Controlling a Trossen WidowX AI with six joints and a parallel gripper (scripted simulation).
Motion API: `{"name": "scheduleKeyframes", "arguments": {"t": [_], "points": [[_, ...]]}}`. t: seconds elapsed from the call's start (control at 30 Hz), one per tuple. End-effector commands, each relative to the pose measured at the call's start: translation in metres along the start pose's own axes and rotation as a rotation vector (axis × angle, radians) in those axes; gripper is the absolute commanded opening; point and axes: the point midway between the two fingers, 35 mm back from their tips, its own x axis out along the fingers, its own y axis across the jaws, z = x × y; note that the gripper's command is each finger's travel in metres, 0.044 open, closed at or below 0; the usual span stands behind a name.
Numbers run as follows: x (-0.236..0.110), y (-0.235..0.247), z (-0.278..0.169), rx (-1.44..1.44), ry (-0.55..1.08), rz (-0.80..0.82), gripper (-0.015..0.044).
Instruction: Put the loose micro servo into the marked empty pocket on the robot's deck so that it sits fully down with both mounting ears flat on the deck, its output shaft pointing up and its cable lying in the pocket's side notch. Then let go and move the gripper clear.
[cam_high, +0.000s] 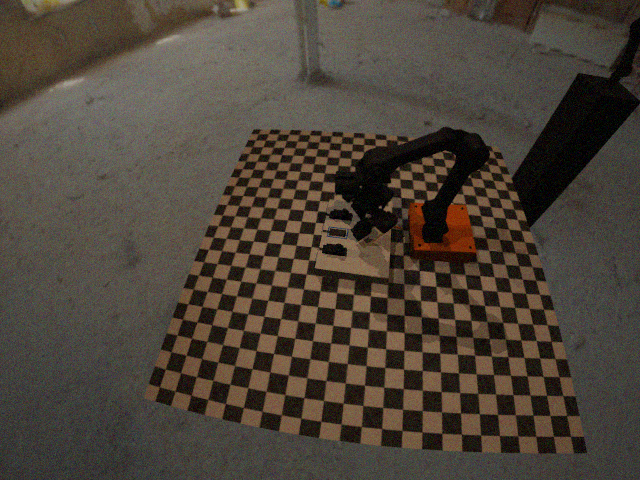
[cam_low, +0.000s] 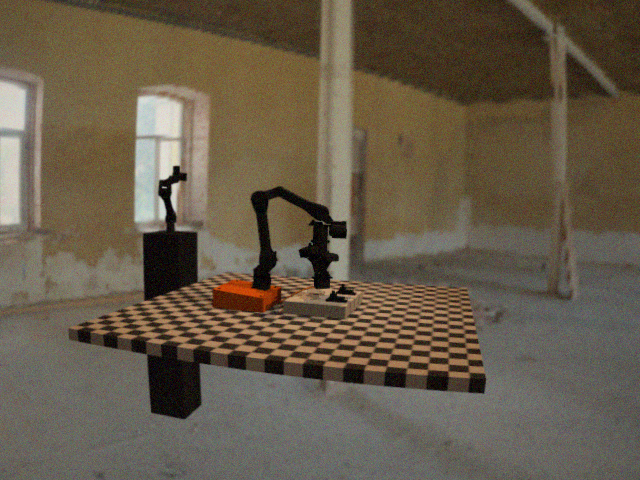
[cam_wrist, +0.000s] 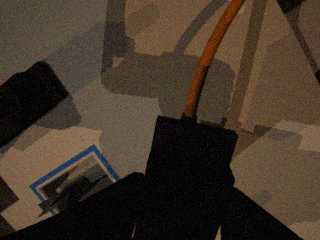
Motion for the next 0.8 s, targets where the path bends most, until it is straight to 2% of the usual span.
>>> {"name": "scheduleKeyframes", "arguments": {"t": [0.0, 0.77], "points": [[-0.0012, 0.0012, 0.0022, -0.021, 0.009, -0.003, 0.0], [-0.0013, 0.0012, 0.0022, -0.779, 0.01, 0.001, 0.0]]}}
